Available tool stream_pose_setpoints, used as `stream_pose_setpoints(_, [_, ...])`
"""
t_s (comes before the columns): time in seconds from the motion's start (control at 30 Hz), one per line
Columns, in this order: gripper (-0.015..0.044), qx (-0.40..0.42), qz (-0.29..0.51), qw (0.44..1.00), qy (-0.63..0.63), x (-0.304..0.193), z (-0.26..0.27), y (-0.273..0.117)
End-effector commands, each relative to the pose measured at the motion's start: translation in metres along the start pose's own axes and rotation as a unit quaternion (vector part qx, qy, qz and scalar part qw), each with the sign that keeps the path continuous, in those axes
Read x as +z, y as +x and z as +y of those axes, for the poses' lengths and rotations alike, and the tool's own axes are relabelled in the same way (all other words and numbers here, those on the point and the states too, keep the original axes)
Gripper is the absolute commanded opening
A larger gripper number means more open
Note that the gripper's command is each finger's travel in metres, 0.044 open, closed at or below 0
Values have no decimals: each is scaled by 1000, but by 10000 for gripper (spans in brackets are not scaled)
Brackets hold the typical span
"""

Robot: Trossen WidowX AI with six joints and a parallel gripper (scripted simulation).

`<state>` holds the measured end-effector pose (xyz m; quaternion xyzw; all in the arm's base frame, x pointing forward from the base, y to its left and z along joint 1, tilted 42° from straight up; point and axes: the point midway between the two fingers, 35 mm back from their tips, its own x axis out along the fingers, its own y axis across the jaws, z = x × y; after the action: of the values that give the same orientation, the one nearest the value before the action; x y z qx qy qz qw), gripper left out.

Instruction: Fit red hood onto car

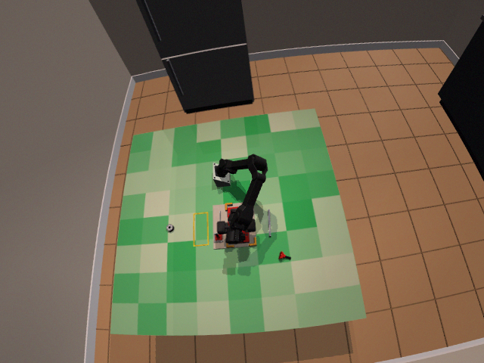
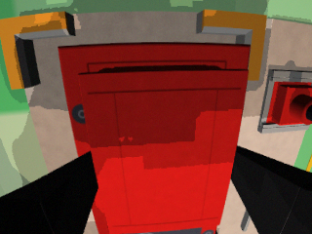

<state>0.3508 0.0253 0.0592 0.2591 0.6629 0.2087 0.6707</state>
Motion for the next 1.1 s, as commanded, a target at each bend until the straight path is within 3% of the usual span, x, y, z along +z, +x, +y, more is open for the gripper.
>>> stream_pose_setpoints(0.0, [105, 0, 0, 1000, 0, 0, 0, 0])
stream_pose_setpoints(0.43, [440, 0, 0, 1000, 0, 0, 0, 0])
stream_pose_setpoints(0.6, [440, 5, -3, 1000, 0, 0, -1, -13])
stream_pose_setpoints(0.8, [440, 26, -22, 999, 0, -5, -6, -70])
stream_pose_setpoints(1.07, [440, 27, -23, 999, 0, -5, -6, -72])
